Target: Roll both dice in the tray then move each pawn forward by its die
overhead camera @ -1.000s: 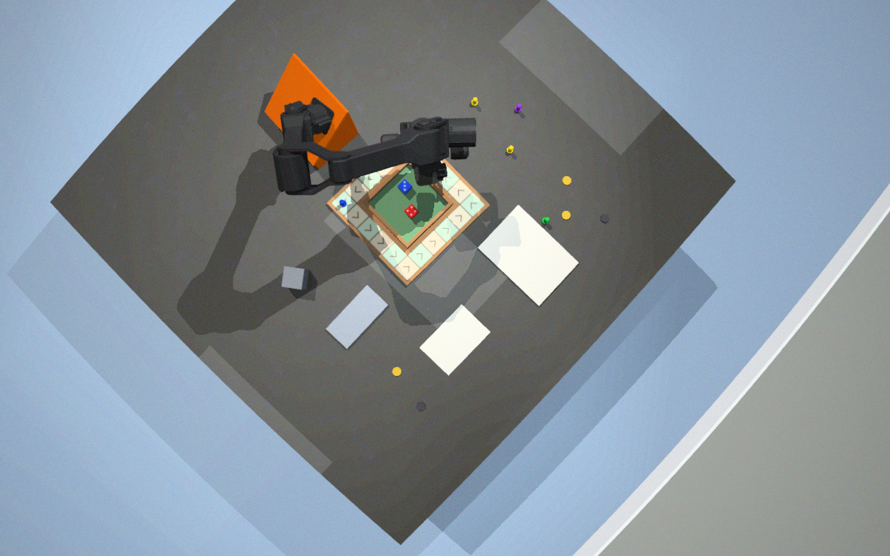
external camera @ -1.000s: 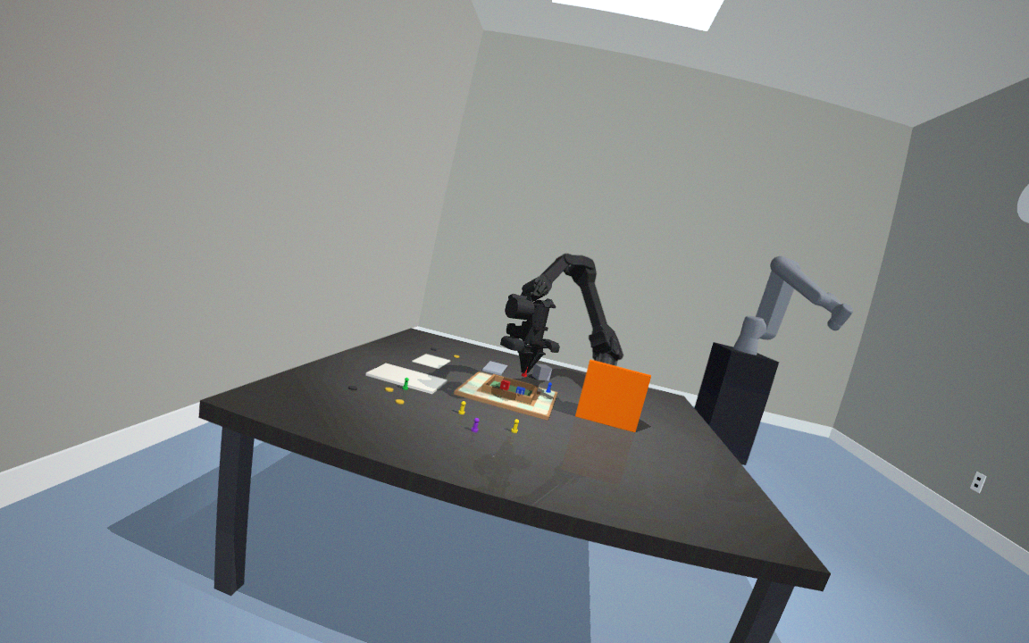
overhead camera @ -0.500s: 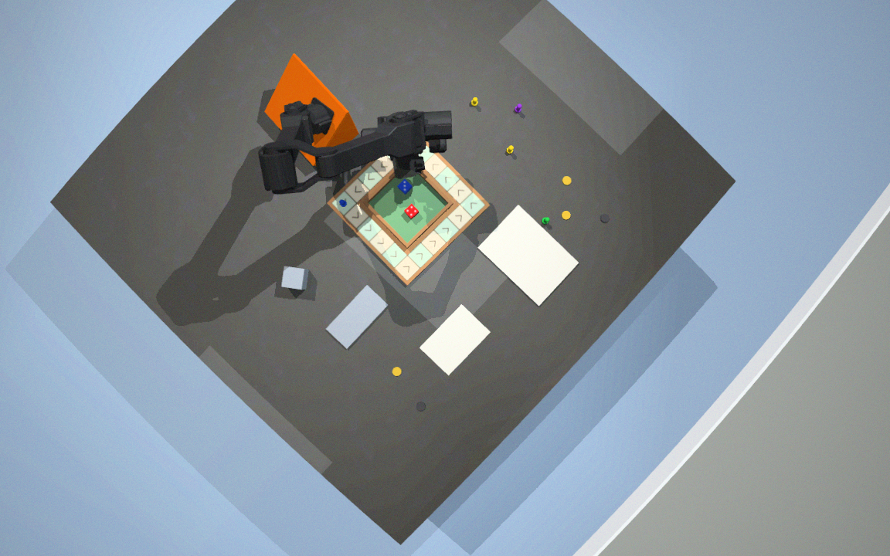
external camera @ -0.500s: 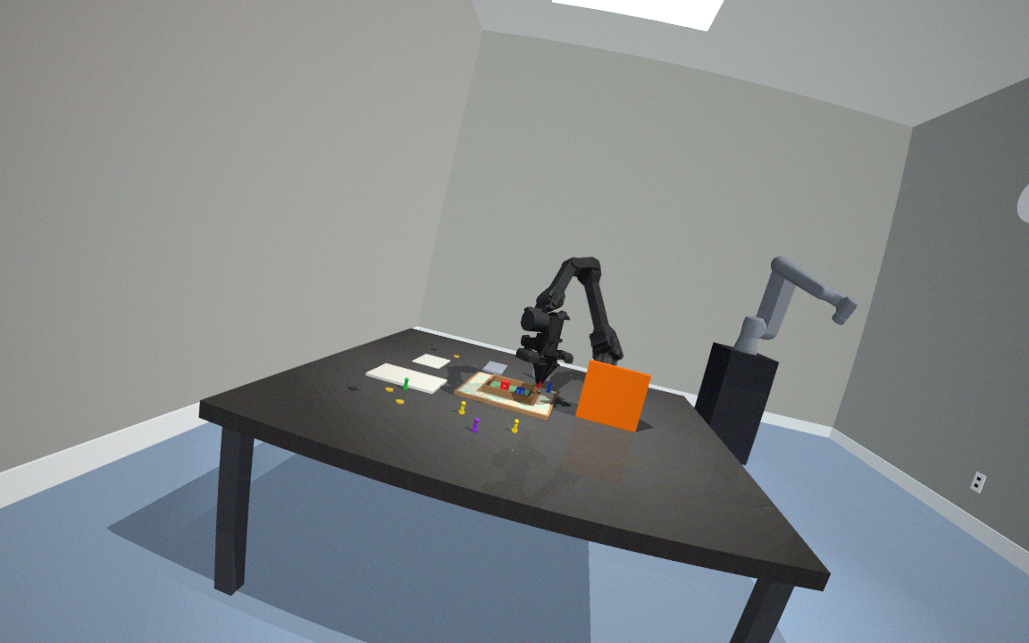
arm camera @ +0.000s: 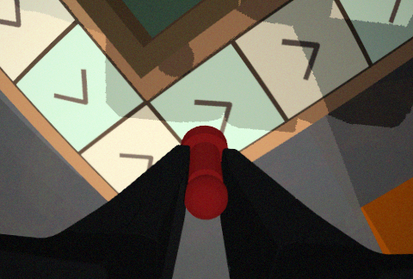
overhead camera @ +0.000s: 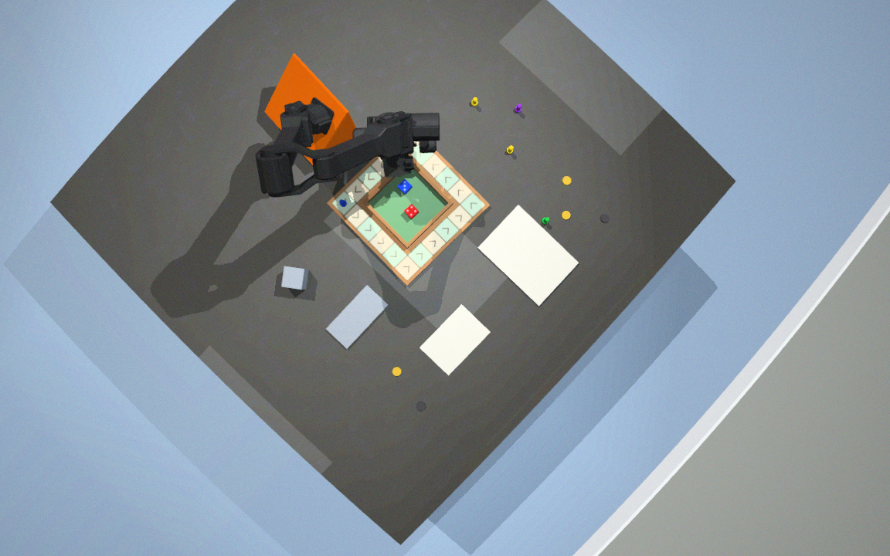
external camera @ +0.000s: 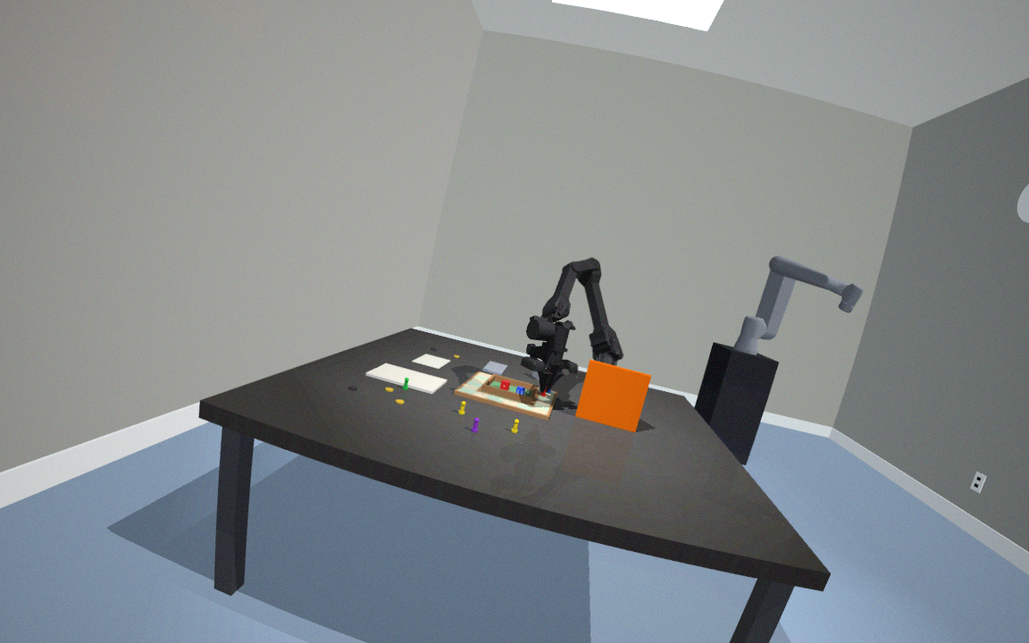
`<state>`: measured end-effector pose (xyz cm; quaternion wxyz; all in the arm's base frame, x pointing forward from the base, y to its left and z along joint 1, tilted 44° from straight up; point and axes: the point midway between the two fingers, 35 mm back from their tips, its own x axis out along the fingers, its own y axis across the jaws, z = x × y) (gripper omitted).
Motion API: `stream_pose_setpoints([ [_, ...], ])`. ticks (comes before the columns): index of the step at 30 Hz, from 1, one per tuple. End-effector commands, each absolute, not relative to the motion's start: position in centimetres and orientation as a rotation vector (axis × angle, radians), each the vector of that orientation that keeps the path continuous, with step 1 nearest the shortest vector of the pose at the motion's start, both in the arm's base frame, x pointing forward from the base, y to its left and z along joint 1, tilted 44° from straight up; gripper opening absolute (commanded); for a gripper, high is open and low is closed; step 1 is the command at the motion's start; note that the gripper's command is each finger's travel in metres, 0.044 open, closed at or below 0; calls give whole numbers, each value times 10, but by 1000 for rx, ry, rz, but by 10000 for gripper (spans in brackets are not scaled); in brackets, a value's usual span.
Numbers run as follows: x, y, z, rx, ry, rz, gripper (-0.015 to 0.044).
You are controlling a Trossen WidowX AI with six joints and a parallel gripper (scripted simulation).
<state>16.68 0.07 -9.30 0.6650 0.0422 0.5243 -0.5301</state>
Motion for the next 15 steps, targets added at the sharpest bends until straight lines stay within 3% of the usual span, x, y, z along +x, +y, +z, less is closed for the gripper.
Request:
stream_pose_setpoints([
  [1,160,-13,-105,75,1193,-1206,0],
  [15,158,-22,-114,74,1193,-1207,0],
])
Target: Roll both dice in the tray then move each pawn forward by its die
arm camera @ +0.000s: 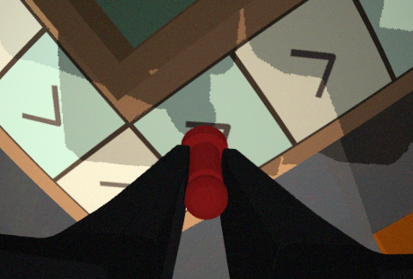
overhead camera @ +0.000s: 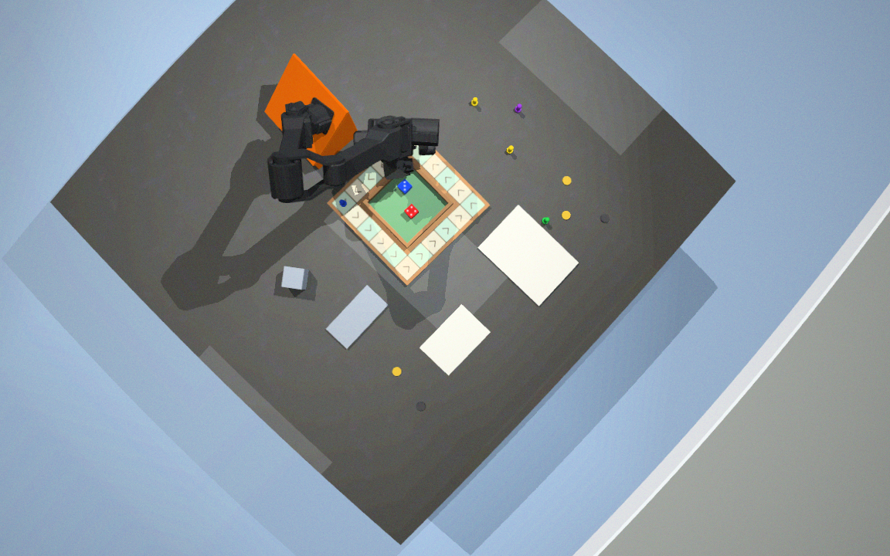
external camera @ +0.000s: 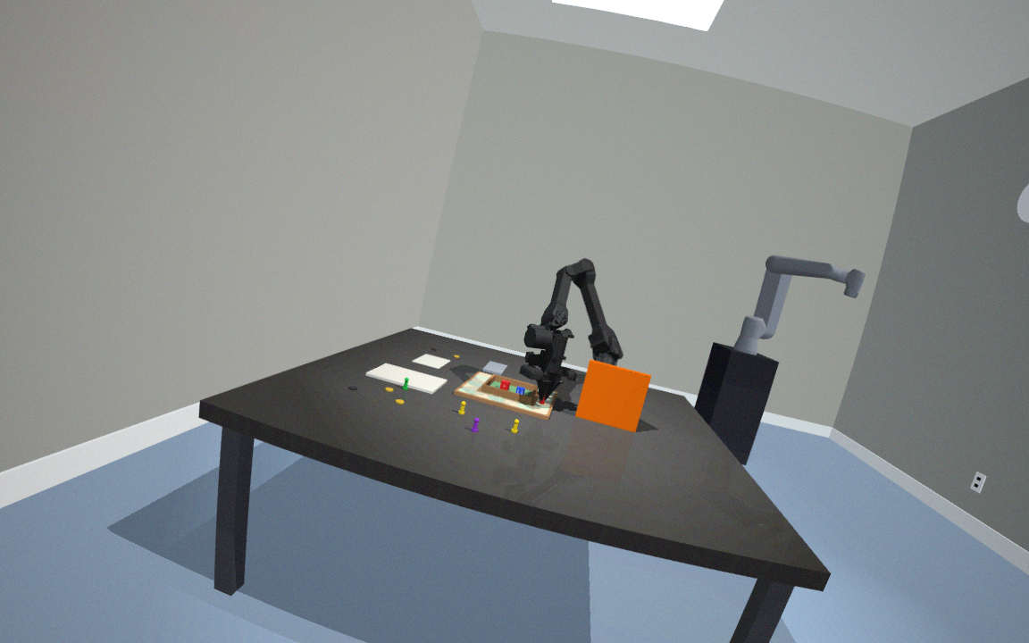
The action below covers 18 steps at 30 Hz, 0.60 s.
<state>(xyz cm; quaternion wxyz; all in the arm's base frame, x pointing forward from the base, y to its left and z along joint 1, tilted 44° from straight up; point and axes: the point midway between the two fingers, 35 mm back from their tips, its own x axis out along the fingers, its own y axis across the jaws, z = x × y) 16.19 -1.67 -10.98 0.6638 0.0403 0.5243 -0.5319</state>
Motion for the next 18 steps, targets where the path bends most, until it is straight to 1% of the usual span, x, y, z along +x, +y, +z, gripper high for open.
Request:
stream_pose_setpoints([
  [1,158,-23,-115,74,1193,-1207,0],
  [5,157,-27,-119,74,1193,-1207,0],
  [18,161,-22,-115,91,1184,-1203,341],
])
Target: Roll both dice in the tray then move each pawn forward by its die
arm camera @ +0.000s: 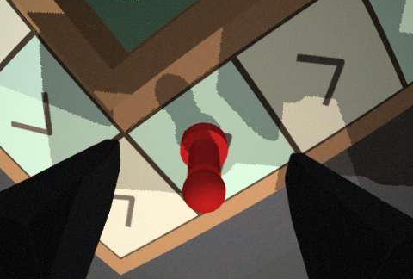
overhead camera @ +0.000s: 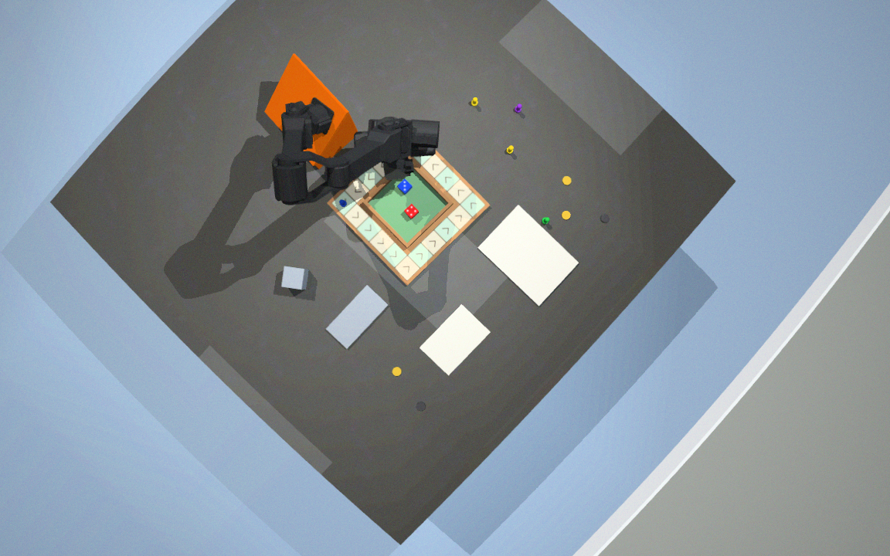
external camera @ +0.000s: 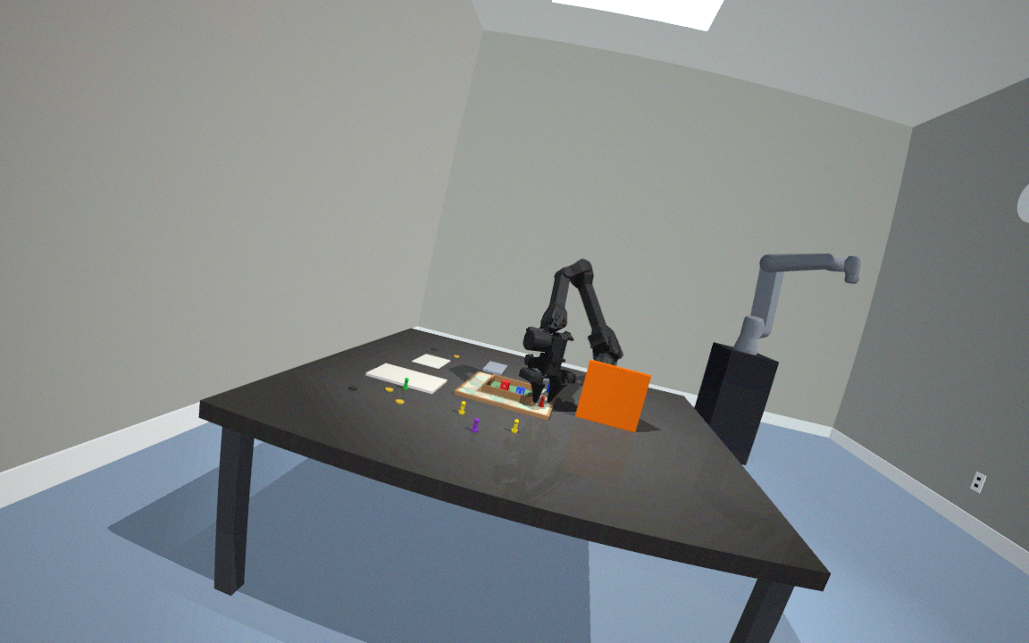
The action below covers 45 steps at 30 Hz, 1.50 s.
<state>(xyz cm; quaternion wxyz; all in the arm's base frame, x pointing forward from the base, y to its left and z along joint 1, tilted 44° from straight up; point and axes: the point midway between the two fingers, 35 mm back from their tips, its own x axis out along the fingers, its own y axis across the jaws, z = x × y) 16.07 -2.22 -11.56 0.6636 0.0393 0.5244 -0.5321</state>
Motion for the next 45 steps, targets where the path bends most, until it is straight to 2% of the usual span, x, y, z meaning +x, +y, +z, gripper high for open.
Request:
stream_pose_setpoints([
  [1,161,-22,-115,91,1184,-1203,368],
  [4,162,-15,-108,88,1187,-1202,440],
  [7,164,7,-83,77,1194,-1205,440],
  [12,164,9,-81,76,1194,-1205,440],
  [21,179,-45,-21,72,1234,-1148,204],
  [31,145,-118,47,3,1240,-1160,200],
  [45,140,-130,38,1,1240,-1162,200],
])
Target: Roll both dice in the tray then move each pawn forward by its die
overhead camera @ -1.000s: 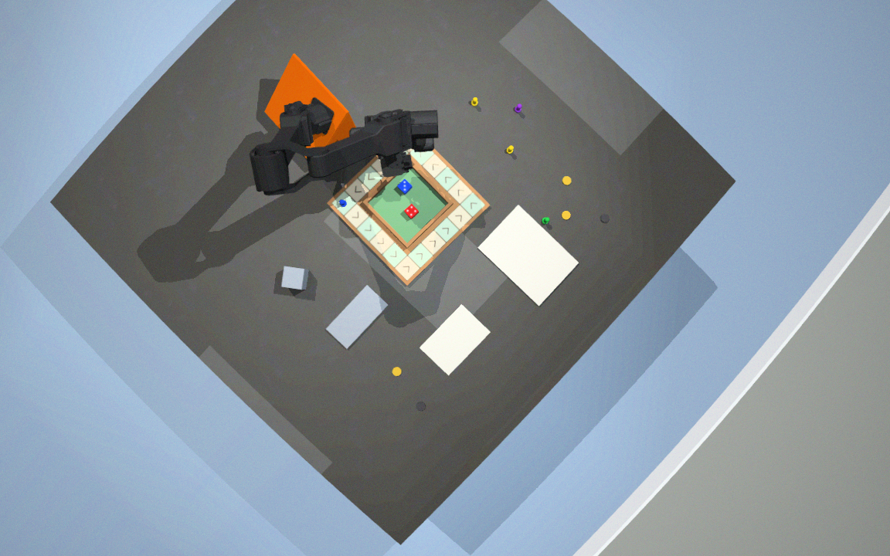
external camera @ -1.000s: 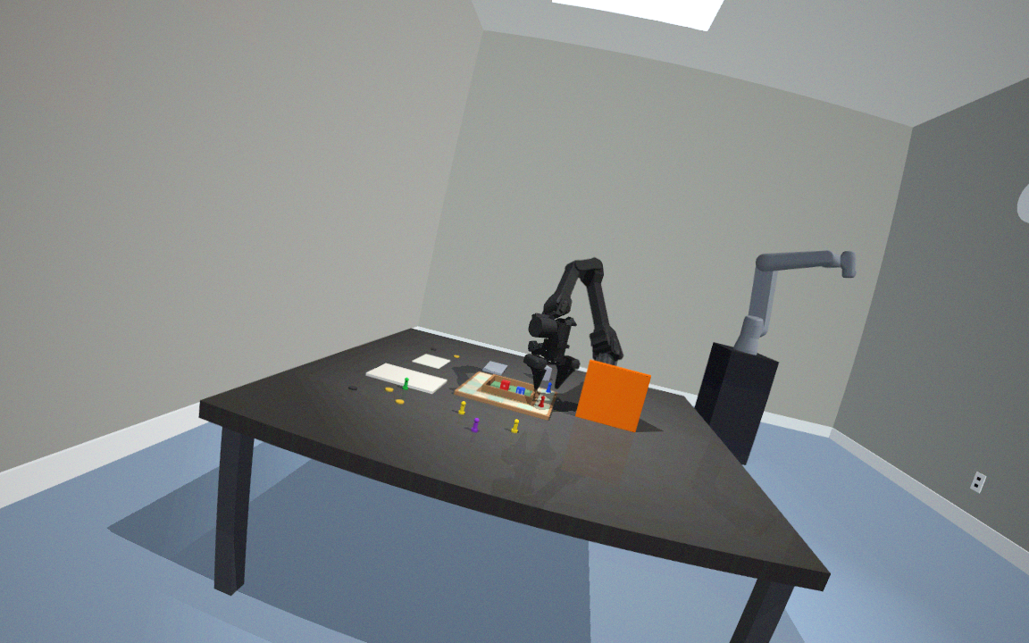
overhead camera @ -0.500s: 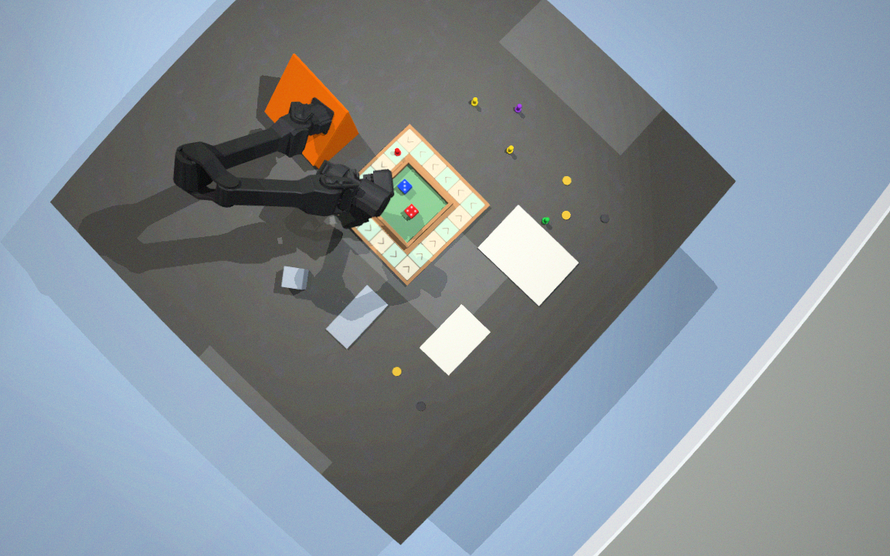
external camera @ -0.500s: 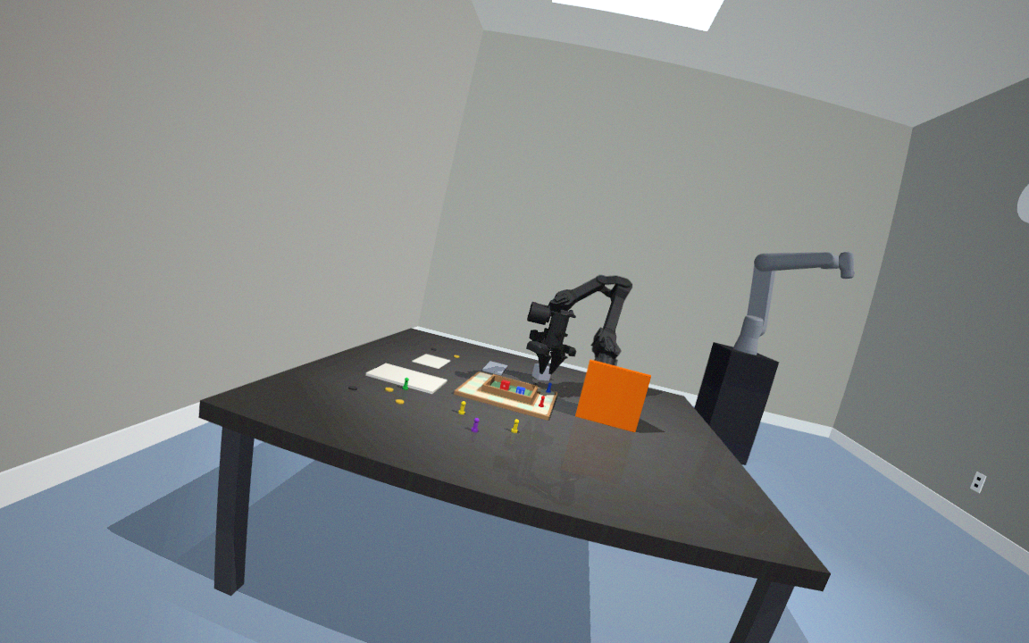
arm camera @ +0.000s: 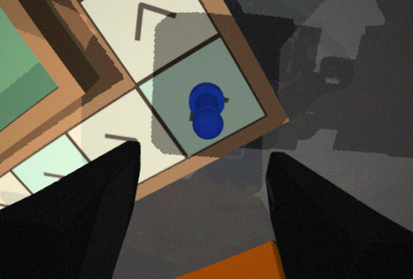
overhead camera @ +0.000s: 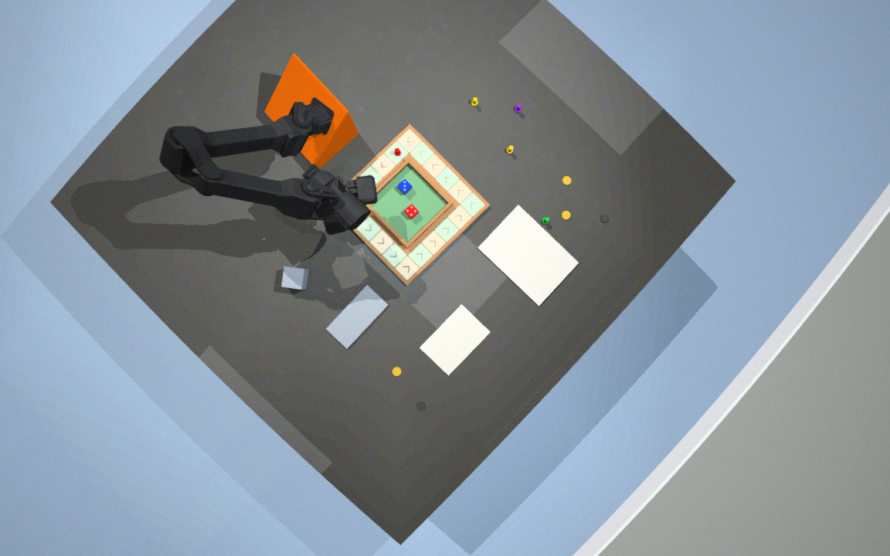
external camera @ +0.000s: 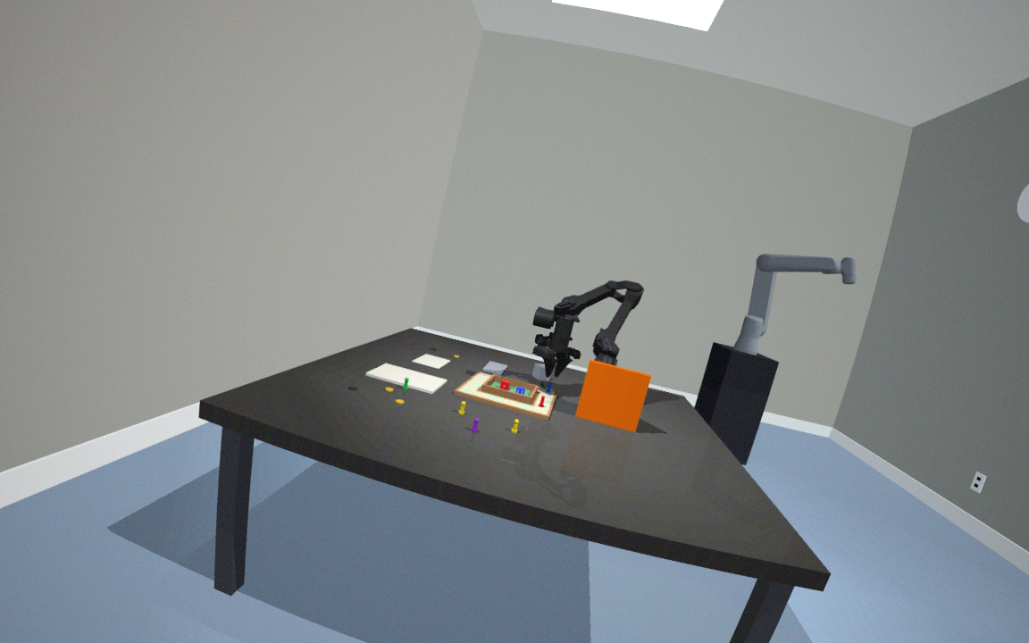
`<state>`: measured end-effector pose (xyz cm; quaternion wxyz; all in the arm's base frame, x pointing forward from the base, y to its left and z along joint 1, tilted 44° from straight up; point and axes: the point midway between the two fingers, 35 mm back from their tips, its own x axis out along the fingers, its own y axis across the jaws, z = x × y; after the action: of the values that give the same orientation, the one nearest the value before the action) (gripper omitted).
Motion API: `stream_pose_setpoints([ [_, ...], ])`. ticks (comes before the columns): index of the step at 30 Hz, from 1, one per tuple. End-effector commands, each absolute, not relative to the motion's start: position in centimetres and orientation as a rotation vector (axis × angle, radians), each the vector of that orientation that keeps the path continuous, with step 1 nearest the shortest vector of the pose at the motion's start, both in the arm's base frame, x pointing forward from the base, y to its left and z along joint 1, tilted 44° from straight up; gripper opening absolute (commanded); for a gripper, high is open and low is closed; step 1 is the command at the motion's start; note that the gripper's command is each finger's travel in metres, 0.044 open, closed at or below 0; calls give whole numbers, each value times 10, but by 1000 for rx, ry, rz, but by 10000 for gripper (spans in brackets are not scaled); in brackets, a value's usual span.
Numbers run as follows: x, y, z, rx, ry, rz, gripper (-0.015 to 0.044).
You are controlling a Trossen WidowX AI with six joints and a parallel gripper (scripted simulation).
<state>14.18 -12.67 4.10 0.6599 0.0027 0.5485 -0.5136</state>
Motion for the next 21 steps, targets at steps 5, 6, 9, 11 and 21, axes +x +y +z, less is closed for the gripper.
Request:
stream_pose_setpoints([
  [5,140,-135,33,2,1241,-1161,200],
  [6,140,-136,31,2,1241,-1161,200],
  [9,139,-139,28,3,1241,-1161,200],
  [11,139,-142,25,3,1241,-1161,200],
  [21,136,-153,14,1,1241,-1162,200],
])
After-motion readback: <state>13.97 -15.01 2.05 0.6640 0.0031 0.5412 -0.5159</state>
